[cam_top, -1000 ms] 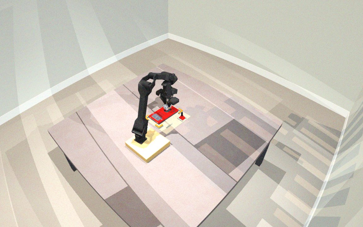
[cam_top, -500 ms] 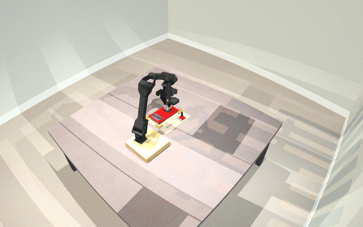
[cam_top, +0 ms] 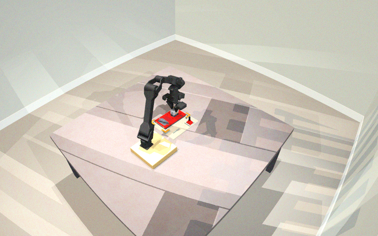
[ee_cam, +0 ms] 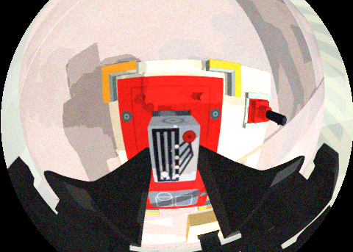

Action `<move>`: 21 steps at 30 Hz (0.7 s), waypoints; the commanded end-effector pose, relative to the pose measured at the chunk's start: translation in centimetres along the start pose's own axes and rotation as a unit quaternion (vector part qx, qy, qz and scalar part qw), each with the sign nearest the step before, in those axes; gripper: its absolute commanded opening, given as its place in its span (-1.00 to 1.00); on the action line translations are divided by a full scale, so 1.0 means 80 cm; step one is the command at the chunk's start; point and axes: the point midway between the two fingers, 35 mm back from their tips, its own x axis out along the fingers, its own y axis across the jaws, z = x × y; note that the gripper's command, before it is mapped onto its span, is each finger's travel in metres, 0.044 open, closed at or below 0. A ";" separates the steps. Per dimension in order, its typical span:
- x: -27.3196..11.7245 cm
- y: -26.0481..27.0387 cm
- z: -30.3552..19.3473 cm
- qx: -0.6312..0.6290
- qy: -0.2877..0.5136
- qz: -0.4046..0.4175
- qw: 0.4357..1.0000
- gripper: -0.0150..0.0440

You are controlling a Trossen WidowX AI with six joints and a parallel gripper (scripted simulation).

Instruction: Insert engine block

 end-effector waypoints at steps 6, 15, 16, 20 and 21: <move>0.004 0.000 0.000 -0.002 0.000 -0.001 1.000 0.05; 0.007 0.000 0.000 -0.003 0.000 -0.001 1.000 0.05; 0.008 0.000 0.000 -0.003 0.000 -0.001 1.000 0.05; 0.009 0.000 0.000 -0.003 0.000 -0.001 1.000 0.05; 0.010 0.000 0.000 -0.003 0.000 -0.001 1.000 0.05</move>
